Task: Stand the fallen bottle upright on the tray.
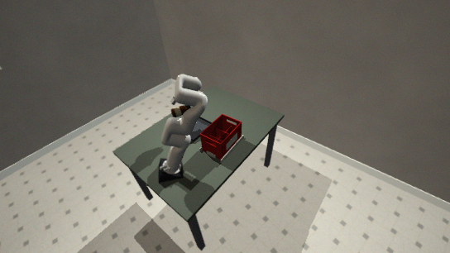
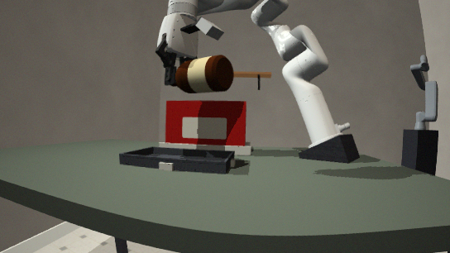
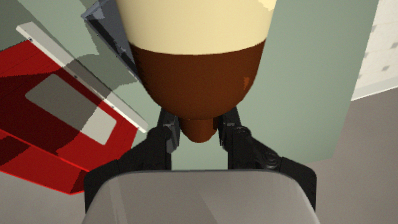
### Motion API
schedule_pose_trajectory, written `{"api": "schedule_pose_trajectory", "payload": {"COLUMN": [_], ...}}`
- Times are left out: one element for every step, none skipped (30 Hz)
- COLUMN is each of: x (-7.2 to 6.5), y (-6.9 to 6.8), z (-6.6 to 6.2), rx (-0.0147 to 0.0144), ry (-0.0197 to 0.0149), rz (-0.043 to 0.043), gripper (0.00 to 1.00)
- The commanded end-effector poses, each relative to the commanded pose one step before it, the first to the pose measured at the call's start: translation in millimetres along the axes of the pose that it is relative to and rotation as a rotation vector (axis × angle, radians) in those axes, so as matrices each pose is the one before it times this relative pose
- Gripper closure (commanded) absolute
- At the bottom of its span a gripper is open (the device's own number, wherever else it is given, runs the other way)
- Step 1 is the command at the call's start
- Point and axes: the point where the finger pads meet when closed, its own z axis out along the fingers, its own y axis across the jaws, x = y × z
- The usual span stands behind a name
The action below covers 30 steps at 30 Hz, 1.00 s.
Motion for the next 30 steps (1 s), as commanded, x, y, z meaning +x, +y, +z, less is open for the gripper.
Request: {"api": "schedule_pose_trajectory", "payload": {"x": [-0.63,0.0,0.0,0.0,0.0,0.0,0.0,0.0,0.0,0.0,0.0,0.0,0.0,0.0,0.0,0.0,0.0,0.0,0.0,0.0,0.0,0.0,0.0,0.0,0.0,0.0,0.0,0.0,0.0,0.0], "y": [0.99,0.0,0.0,0.0,0.0,0.0,0.0,0.0,0.0,0.0,0.0,0.0,0.0,0.0,0.0,0.0,0.0,0.0,0.0,0.0,0.0,0.0,0.0,0.0,0.0,0.0,0.0,0.0,0.0,0.0], "z": [-1.65,0.0,0.0,0.0,0.0,0.0,0.0,0.0,0.0,0.0,0.0,0.0,0.0,0.0,0.0,0.0,0.0,0.0,0.0,0.0,0.0,0.0,0.0,0.0,0.0,0.0,0.0,0.0,0.0,0.0], "rx": [-0.00413,0.0,0.0,0.0,0.0,0.0,0.0,0.0,0.0,0.0,0.0,0.0,0.0,0.0,0.0,0.0,0.0,0.0,0.0,0.0,0.0,0.0,0.0,0.0,0.0,0.0,0.0,0.0,0.0,0.0], "ry": [-0.00165,0.0,0.0,0.0,0.0,0.0,0.0,0.0,0.0,0.0,0.0,0.0,0.0,0.0,0.0,0.0,0.0,0.0,0.0,0.0,0.0,0.0,0.0,0.0,0.0,0.0,0.0,0.0,0.0,0.0], "rz": [0.01959,0.0,0.0,0.00154,0.00061,0.00009,0.0,0.0,0.0,0.0,0.0,0.0,0.0,0.0,0.0,0.00006,0.00043,0.00108,0.0,0.0,0.00196,0.00299,0.00412,0.00529,0.00646,0.00757,0.0086,0.0095,0.01026,0.01084], "gripper": [1.0,1.0,1.0,1.0,1.0,1.0,1.0,1.0,1.0,1.0,1.0,1.0,1.0,1.0,1.0,1.0,1.0,1.0,1.0,1.0,1.0,1.0,1.0,1.0,1.0,1.0,1.0,1.0,1.0,1.0]}}
